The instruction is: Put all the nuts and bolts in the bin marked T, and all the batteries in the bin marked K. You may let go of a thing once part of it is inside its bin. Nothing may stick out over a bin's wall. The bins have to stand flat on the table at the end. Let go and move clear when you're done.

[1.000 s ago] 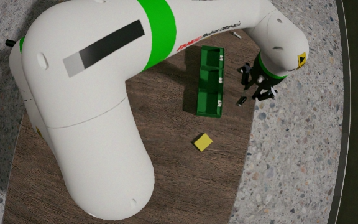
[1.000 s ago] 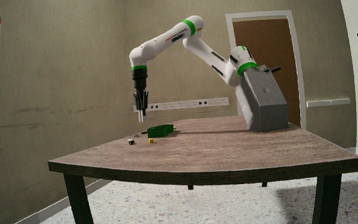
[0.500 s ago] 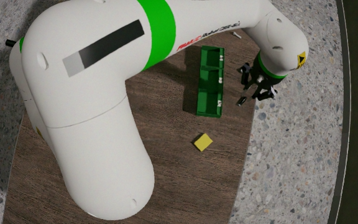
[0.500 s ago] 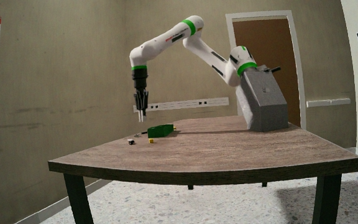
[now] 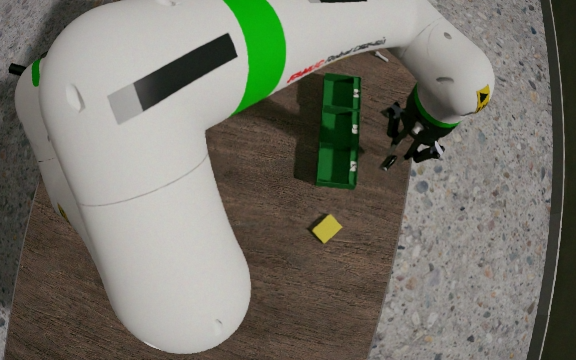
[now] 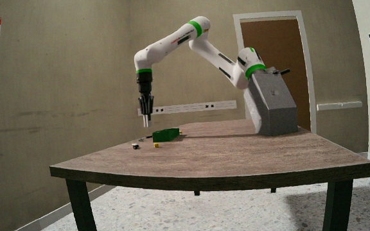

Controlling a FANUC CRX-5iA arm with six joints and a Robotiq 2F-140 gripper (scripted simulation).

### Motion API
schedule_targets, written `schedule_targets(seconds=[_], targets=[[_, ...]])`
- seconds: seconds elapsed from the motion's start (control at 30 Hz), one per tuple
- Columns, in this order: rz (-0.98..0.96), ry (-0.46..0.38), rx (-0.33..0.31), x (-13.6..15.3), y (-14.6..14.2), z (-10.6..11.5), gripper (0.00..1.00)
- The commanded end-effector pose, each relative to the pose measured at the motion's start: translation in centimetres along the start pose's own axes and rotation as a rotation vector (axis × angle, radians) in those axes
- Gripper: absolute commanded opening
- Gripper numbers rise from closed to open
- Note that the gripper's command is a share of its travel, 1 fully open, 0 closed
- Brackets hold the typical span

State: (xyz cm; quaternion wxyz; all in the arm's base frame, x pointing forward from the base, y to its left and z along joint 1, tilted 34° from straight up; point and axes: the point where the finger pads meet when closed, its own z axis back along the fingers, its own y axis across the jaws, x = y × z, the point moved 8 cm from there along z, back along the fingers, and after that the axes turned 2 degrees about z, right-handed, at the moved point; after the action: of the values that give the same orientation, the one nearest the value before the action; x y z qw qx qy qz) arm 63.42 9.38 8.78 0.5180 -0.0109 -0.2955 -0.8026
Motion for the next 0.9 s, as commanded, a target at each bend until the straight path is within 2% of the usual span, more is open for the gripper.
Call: schedule_targets(seconds=[0.0, 0.37, 0.87], targets=[[0.0, 0.0, 0.001, 0.0, 0.0, -0.4, 0.23], [0.0, 0.0, 0.001, 0.0, 0.0, -4.8, 0.23], [0.0, 0.0, 0.001, 0.0, 0.0, -6.3, 0.23]])
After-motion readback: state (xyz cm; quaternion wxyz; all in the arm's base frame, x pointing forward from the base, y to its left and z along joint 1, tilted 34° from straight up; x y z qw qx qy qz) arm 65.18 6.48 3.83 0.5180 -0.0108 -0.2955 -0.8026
